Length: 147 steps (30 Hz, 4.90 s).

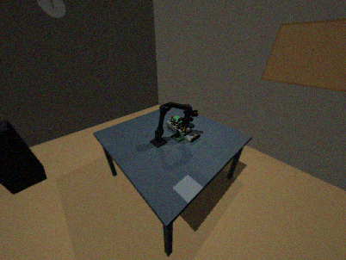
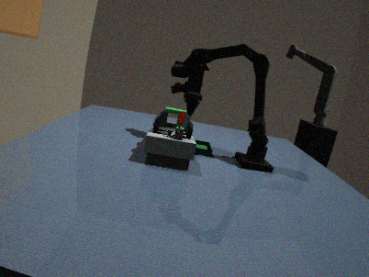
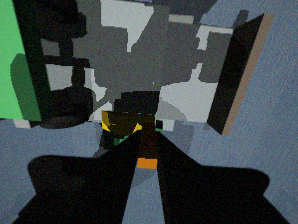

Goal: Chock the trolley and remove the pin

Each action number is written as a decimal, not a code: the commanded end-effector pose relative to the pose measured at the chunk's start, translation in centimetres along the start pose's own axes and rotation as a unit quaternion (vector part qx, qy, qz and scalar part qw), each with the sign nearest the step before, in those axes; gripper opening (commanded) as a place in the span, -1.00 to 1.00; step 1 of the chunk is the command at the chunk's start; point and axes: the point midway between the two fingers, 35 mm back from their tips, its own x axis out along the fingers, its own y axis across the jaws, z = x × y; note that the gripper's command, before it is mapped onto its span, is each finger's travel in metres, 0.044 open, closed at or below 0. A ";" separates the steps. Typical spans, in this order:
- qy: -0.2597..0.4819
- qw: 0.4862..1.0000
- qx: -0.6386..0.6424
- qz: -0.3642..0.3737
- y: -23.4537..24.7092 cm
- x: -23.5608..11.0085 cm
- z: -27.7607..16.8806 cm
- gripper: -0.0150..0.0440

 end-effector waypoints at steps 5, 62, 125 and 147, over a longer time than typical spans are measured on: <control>-0.001 1.000 0.001 0.002 0.1 2.0 0.1 -0.49; 0.001 1.000 0.001 0.001 3.5 2.5 -0.2 -0.40; 0.000 0.883 0.466 0.064 13.4 -5.3 3.6 0.15; 0.073 0.703 0.703 0.075 22.7 -5.9 3.6 0.15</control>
